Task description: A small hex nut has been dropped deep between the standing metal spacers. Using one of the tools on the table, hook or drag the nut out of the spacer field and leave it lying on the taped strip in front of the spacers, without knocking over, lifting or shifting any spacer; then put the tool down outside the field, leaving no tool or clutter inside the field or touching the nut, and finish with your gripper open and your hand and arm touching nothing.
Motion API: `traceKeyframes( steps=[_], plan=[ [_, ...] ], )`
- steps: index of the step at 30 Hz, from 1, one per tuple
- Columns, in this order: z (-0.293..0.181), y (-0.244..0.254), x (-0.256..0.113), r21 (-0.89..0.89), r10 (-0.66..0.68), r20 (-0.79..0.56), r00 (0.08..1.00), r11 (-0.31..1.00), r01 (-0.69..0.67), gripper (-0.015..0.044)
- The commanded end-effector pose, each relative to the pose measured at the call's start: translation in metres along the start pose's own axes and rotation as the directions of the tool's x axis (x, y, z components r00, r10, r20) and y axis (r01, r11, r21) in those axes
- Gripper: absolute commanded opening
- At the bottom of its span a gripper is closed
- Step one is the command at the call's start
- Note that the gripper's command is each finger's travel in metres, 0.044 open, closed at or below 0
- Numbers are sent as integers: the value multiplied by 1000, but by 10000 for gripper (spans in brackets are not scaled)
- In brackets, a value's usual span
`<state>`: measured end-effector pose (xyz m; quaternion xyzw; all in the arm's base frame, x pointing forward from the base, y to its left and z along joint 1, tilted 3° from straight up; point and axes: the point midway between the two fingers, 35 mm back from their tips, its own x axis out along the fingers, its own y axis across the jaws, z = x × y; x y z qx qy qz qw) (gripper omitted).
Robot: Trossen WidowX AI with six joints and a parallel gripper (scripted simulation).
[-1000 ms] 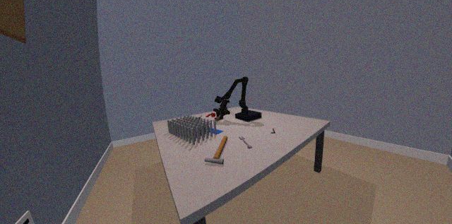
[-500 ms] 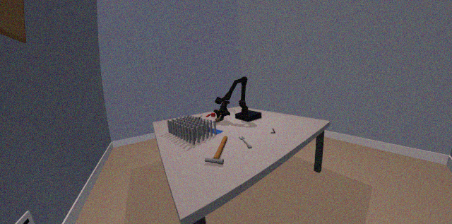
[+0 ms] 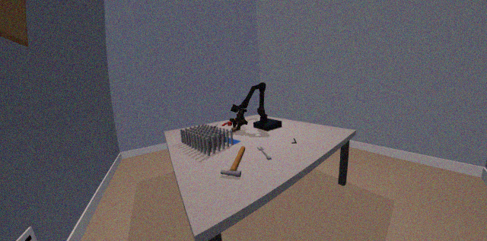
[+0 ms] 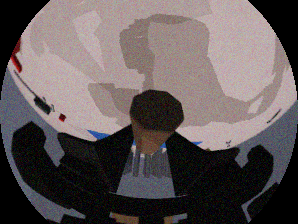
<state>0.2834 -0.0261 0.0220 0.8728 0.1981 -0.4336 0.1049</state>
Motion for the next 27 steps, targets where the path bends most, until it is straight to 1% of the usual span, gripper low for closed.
traceKeyframes(
  steps=[1, 27],
  plan=[
    [-9, 3, 1, -3, 9, -11, 1000, 1000, -9, 0],
    [-28, 3, 12, -3, 8, -13, 1000, 1000, -8, 0]
  ],
)
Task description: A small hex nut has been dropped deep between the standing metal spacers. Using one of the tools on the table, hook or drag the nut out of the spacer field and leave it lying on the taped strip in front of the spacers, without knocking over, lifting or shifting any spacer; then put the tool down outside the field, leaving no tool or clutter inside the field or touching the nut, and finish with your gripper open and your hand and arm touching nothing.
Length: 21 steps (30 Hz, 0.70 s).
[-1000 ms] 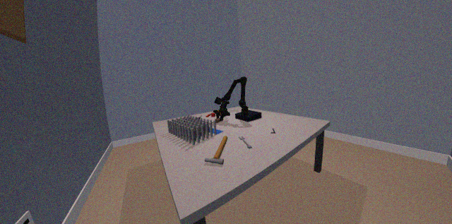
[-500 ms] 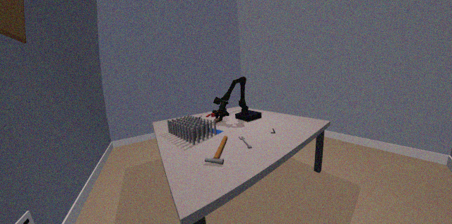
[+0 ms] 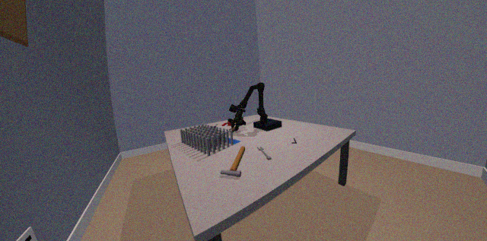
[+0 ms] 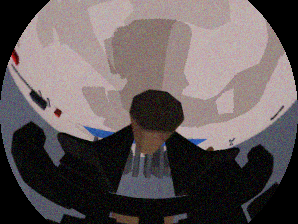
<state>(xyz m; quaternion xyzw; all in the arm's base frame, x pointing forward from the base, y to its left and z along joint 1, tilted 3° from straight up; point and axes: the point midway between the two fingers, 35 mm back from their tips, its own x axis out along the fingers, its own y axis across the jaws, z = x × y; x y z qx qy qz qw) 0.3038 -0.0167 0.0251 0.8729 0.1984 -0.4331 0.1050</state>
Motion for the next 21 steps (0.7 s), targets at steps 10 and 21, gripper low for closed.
traceKeyframes(
  steps=[10, 21],
  plan=[
    [-16, 3, 5, -2, 8, -13, 1000, 1000, -8, 0],
    [-24, 3, 10, -2, 8, -14, 1000, 1000, -8, 0]
  ],
)
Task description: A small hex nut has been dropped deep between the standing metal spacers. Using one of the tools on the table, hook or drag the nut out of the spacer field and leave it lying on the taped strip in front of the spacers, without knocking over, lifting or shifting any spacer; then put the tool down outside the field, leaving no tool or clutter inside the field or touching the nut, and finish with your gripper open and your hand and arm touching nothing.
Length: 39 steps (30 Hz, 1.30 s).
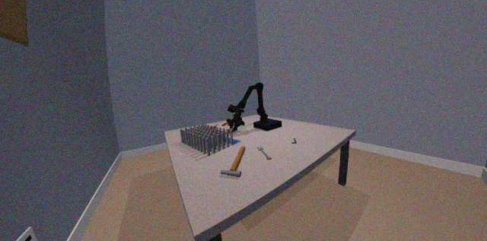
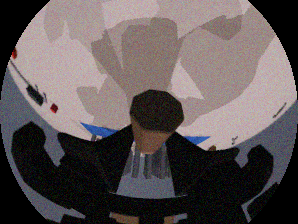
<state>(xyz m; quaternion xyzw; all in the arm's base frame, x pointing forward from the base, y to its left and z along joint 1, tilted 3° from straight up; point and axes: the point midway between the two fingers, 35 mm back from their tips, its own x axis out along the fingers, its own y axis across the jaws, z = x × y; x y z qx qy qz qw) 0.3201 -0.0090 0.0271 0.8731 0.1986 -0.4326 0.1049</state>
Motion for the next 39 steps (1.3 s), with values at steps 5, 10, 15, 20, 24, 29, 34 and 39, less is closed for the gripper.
traceKeyframes(
  steps=[5, 10, 15, 20, 24, 29, 34, 39],
  plan=[
    [-12, 3, 3, -2, 8, -13, 1000, 1000, -8, 0],
    [-16, 3, 5, -2, 8, -14, 1000, 1000, -8, 0],
    [-19, 3, 7, -2, 8, -14, 1000, 1000, -8, 0],
    [-22, 3, 9, -2, 8, -14, 1000, 1000, -8, 0],
    [-25, 3, 11, -2, 8, -15, 1000, 1000, -8, 0],
    [-29, 3, 13, -2, 8, -15, 1000, 1000, -8, 0],
    [-32, 3, 15, -2, 8, -15, 1000, 1000, -8, 0],
    [-35, 3, 17, -2, 8, -16, 1000, 1000, -8, 0]
  ],
)
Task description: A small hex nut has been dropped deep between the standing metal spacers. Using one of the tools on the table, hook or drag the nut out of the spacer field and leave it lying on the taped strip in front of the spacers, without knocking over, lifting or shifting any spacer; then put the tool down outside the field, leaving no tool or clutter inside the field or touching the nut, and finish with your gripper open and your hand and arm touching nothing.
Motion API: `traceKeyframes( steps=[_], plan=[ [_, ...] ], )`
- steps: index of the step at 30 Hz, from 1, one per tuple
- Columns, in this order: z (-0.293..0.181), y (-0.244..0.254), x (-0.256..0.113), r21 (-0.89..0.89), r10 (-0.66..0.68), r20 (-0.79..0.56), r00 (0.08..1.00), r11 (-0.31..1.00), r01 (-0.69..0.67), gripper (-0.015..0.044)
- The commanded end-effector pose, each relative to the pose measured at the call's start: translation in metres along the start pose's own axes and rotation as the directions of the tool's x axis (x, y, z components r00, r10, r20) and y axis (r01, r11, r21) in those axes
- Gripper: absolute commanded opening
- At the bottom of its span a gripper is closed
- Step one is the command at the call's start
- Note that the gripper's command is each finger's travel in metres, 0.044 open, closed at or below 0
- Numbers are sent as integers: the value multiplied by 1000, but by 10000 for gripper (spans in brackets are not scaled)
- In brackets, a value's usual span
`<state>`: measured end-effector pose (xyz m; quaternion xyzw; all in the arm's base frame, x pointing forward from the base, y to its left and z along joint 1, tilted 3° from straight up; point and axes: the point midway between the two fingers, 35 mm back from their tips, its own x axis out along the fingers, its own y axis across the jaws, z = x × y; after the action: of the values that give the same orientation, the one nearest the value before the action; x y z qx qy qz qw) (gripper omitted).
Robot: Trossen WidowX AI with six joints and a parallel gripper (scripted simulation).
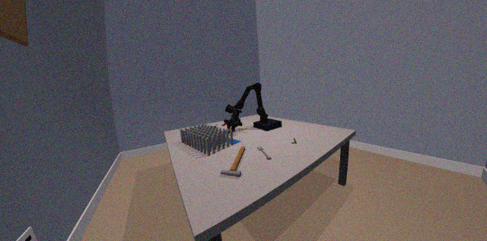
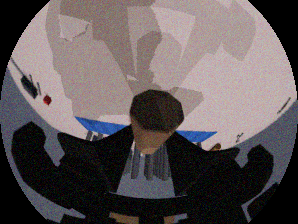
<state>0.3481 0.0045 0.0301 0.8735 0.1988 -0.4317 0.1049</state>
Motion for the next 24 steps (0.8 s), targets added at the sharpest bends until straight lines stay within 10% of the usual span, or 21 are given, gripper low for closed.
traceKeyframes(
  steps=[1, 24],
  plan=[
    [-9, 2, 1, -1, 8, -14, 1000, 1000, -8, 0],
    [-24, 2, 10, -1, 8, -15, 1000, 1000, -8, 0]
  ],
)
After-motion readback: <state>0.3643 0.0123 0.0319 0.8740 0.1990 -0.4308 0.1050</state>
